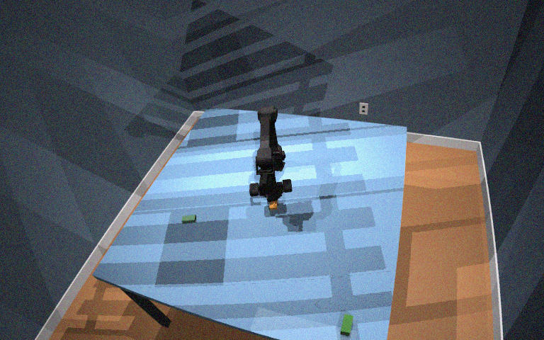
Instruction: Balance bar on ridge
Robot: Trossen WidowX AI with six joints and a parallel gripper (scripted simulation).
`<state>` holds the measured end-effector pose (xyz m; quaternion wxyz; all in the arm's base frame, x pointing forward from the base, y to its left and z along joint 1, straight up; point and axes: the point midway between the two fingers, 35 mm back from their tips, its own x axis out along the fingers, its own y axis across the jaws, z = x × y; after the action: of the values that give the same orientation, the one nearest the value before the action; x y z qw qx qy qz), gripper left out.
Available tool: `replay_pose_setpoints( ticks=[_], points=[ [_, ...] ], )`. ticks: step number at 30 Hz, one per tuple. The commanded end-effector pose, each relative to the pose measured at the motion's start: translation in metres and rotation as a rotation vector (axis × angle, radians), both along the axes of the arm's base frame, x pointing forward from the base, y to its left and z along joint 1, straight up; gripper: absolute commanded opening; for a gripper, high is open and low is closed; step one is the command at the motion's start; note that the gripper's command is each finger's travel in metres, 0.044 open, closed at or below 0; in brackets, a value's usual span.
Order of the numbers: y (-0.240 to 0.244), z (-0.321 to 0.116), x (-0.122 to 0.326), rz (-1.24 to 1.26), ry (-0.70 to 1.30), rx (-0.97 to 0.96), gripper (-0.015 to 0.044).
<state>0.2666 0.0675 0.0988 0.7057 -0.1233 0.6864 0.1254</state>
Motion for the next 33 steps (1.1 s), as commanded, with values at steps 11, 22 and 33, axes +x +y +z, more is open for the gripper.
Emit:
replay_pose_setpoints(
  ticks=[11,22,33],
  points=[
    [-0.0003,-0.0019,-0.0003,0.001,0.001,-0.001,0.0000],
    [-0.0003,-0.0029,-0.0003,0.001,0.001,-0.001,0.0000],
    [-0.0003,-0.0038,-0.0004,0.001,0.001,-0.001,0.0000]
  ],
)
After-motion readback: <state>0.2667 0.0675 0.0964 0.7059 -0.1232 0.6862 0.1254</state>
